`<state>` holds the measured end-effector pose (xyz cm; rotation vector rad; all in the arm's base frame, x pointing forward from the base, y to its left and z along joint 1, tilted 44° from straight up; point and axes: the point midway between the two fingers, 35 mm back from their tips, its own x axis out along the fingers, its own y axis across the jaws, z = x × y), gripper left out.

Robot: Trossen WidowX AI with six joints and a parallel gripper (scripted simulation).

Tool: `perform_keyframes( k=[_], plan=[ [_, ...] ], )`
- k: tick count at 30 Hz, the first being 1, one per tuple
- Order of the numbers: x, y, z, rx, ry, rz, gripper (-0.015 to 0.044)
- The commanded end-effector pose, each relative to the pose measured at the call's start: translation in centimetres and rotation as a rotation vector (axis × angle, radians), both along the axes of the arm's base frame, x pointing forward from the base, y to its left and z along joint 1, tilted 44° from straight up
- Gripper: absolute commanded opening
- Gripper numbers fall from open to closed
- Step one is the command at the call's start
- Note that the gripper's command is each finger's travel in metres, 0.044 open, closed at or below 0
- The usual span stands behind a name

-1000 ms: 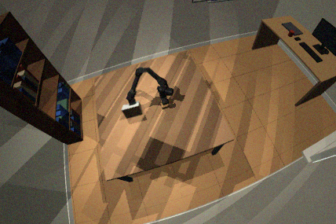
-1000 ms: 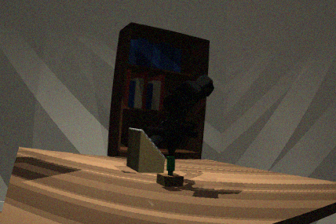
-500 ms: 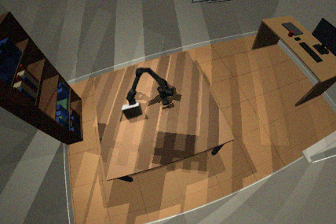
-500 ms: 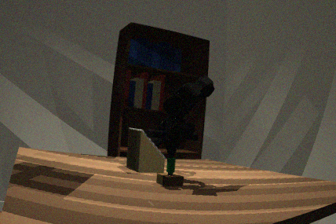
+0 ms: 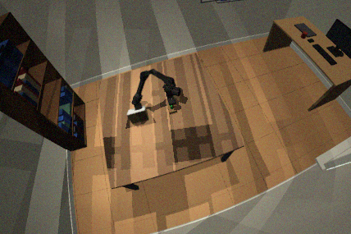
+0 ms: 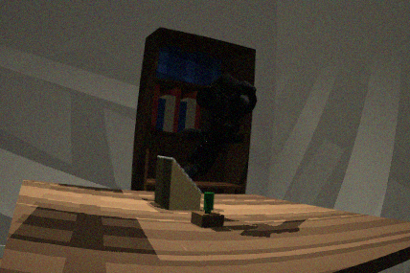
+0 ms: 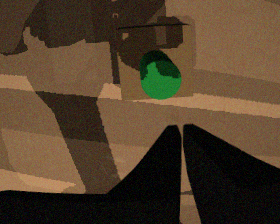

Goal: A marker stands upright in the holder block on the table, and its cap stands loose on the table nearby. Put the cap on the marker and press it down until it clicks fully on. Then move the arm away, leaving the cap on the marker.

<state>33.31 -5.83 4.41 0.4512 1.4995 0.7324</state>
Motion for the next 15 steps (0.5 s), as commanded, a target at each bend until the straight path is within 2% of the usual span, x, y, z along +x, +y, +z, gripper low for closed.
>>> perform_keyframes(
  k=[1,15],
  plan=[
    [-0.01,-0.21,0.35,-0.003,-0.002,0.008,0.0079],
    [-0.01,-0.21,0.35,-0.003,-0.002,0.008,0.044]
  ],
)
